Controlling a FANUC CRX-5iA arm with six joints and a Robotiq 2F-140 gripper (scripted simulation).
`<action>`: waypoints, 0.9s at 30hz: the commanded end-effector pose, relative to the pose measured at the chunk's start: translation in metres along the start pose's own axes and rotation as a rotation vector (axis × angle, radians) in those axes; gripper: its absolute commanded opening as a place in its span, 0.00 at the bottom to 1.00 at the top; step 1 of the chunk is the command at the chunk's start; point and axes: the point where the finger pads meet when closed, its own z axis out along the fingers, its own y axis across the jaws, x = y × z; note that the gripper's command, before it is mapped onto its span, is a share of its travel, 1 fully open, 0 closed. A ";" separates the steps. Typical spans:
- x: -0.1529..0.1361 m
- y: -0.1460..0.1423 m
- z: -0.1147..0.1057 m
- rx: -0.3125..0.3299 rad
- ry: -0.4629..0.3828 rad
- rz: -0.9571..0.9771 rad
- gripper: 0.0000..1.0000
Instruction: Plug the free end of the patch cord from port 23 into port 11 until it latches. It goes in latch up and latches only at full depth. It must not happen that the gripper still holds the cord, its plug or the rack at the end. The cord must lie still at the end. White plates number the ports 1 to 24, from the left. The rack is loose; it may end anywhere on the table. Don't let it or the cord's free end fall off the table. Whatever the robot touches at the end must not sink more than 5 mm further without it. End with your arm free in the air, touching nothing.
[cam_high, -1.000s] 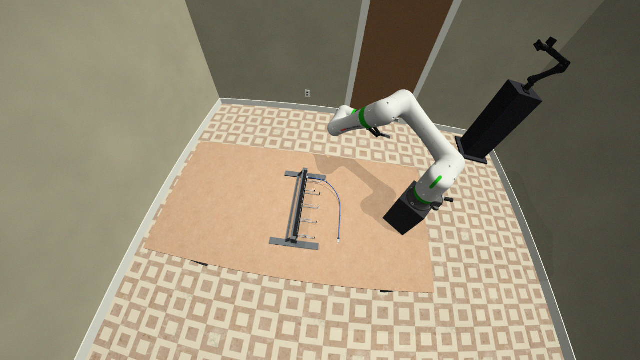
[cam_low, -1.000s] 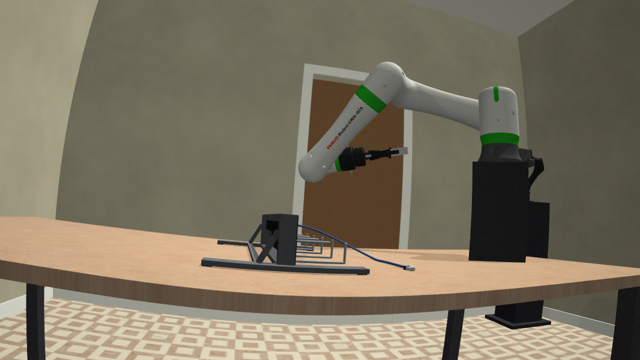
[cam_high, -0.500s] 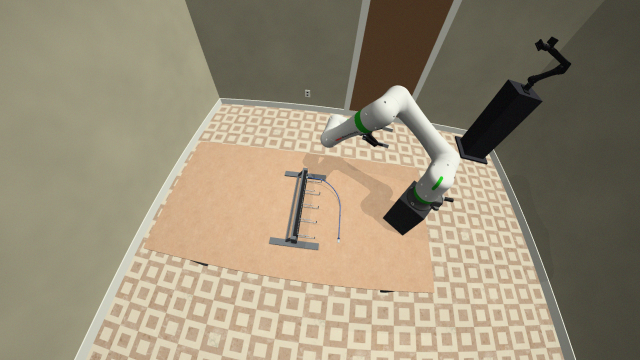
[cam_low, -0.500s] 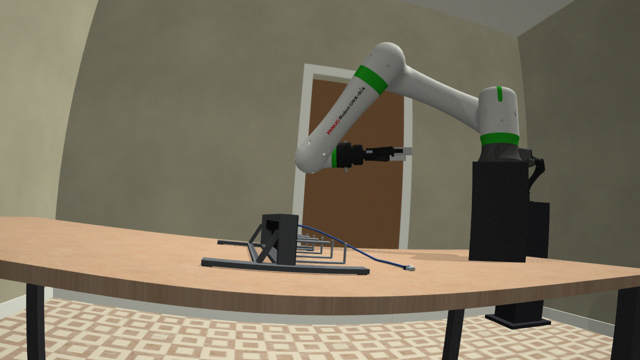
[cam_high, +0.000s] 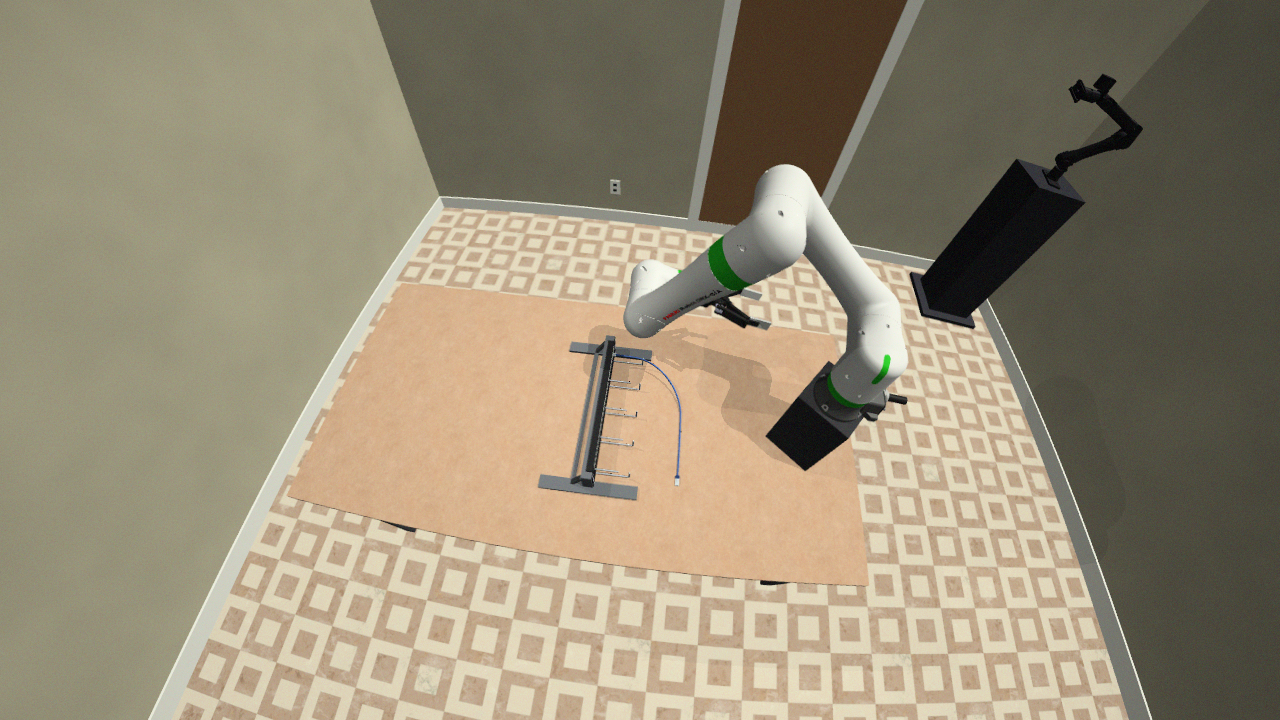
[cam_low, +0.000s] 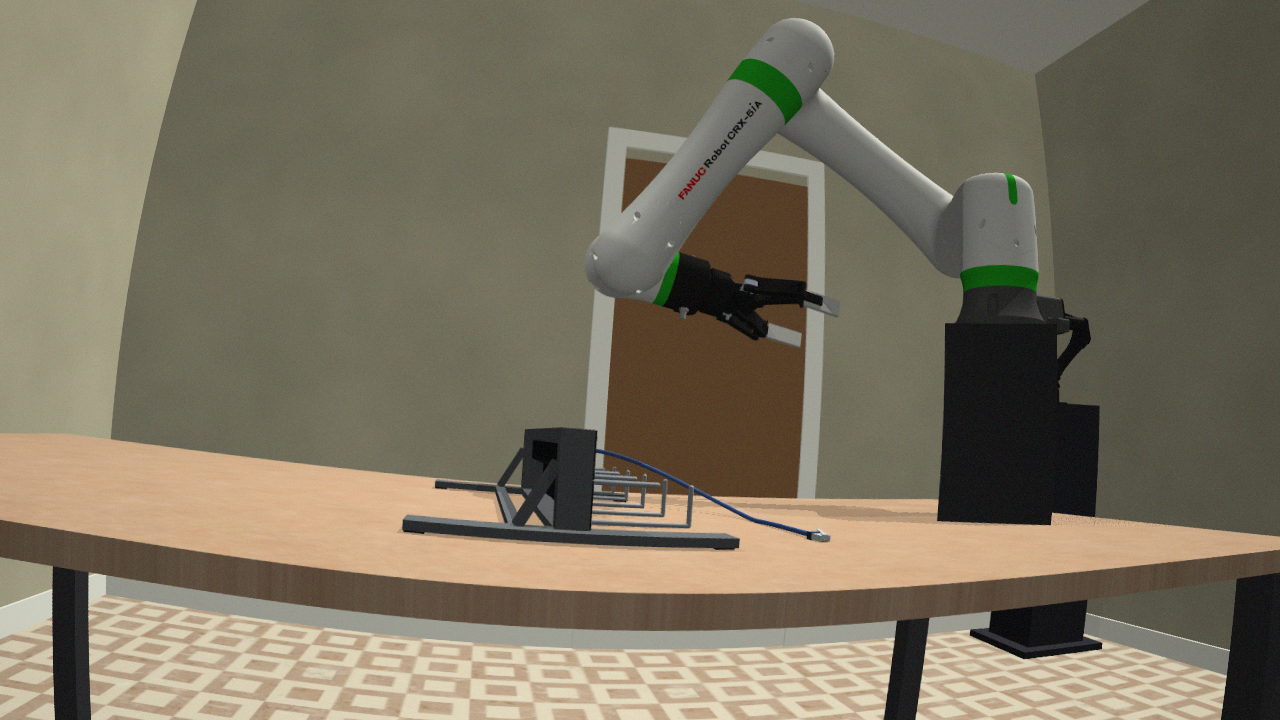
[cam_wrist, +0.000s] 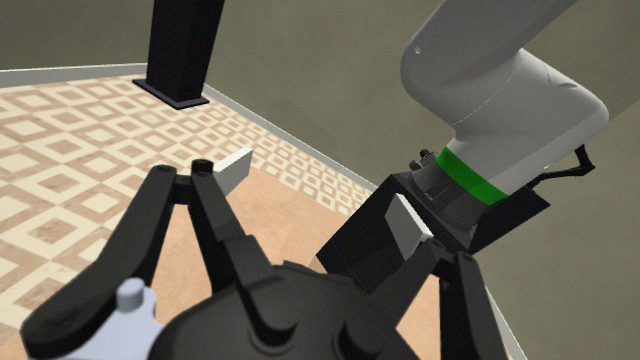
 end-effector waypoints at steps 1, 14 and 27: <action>-0.026 0.030 -0.013 0.098 -0.076 -0.086 1.00; -0.100 0.113 -0.045 0.367 -0.281 -0.343 1.00; -0.179 0.203 -0.080 0.655 -0.500 -0.620 1.00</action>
